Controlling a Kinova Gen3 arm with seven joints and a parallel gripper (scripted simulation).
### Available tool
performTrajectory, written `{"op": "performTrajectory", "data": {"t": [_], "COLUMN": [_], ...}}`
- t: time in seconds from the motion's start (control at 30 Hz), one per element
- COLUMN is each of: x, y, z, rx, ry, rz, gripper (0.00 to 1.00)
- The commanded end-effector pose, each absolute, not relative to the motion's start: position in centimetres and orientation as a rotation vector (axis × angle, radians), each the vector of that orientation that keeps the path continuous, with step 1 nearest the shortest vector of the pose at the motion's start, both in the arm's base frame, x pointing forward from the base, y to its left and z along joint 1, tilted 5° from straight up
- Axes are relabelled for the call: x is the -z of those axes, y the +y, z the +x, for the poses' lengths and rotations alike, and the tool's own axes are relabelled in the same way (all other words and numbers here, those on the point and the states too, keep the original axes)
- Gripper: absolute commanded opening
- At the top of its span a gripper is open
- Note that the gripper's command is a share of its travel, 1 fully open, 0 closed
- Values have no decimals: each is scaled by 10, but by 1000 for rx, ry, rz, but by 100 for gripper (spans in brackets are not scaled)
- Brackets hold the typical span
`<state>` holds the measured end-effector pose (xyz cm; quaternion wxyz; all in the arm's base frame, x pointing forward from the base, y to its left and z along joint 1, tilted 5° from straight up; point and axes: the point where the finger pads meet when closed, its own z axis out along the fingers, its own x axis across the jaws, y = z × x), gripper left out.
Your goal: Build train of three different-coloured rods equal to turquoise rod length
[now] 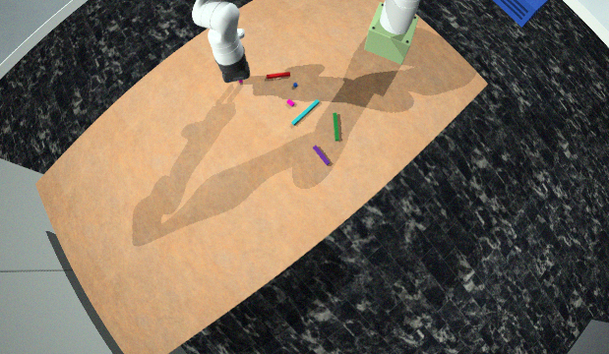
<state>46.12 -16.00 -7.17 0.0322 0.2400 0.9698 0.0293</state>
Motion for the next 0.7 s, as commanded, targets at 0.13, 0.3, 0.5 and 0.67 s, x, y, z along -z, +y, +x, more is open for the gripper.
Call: {"op": "performTrajectory", "data": {"t": [0.13, 0.3, 0.5, 0.67], "x": [77, 82, 85, 88], "y": [-160, -160, -159, -159], "z": [463, 463, 463, 464], "rx": [-91, -91, -91, -91], "ry": [2979, 2979, 2979, 2979], "rz": [749, 749, 749, 749], "gripper": [54, 54, 54, 54]}}
